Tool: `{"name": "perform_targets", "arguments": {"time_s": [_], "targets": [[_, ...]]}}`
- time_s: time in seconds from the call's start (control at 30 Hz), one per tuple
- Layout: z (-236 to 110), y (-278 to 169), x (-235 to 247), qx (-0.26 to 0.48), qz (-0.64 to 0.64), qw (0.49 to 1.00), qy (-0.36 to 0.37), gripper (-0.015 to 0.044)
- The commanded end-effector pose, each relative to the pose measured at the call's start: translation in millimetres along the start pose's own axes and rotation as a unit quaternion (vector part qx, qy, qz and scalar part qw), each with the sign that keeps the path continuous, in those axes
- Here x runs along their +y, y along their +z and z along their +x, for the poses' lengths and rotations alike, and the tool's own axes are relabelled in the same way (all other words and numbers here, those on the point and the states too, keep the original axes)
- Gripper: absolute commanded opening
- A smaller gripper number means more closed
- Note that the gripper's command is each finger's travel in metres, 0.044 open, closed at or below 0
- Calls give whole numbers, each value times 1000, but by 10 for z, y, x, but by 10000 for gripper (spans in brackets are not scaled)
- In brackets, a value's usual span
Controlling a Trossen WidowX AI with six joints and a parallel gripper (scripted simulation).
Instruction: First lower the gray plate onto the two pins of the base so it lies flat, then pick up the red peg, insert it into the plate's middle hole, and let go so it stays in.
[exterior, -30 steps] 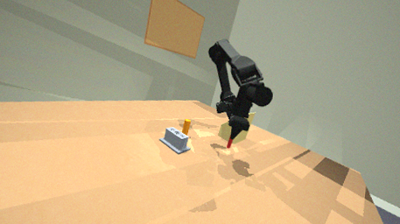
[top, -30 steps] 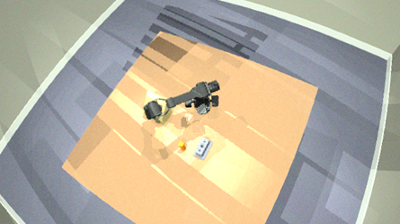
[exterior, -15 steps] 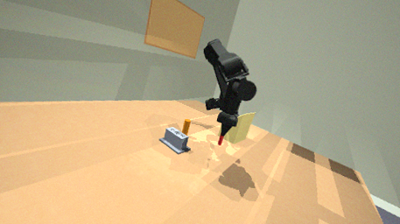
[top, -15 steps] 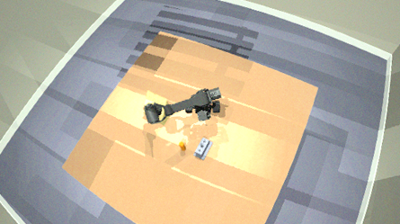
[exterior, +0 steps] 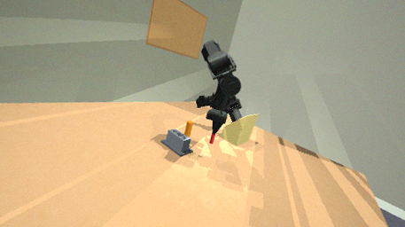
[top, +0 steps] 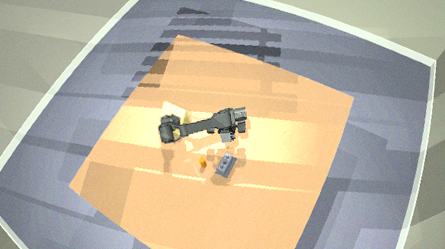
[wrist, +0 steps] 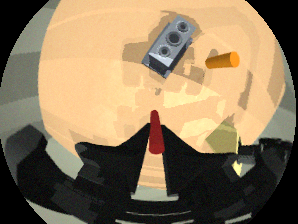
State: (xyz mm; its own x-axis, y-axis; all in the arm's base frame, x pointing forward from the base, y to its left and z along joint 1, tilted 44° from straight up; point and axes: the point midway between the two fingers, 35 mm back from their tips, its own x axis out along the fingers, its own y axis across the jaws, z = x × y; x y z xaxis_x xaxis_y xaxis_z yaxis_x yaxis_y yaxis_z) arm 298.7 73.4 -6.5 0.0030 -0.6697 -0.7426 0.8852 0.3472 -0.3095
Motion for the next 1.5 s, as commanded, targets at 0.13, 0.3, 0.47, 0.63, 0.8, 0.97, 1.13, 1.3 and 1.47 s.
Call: {"name": "perform_targets", "arguments": {"time_s": [0.13,0.3,0.47,0.63,0.8,0.97,1.13,1.3,1.47], "targets": [[-40,267,13,-3,1,1000,7,0],[-41,412,3,-4,2,1000,7,0],[-43,564,-12,-6,3,1000,7,0],[-45,720,-35,-8,3,1000,6,0],[-45,877,-66,-11,4,1000,5,0],[-44,1035,-101,-14,4,1000,4,0],[-43,1191,-138,-17,5,1000,2,0],[-41,1325,-177,-19,5,1000,0,0],[-40,1325,-177,-19,5,1000,0,0]]}}
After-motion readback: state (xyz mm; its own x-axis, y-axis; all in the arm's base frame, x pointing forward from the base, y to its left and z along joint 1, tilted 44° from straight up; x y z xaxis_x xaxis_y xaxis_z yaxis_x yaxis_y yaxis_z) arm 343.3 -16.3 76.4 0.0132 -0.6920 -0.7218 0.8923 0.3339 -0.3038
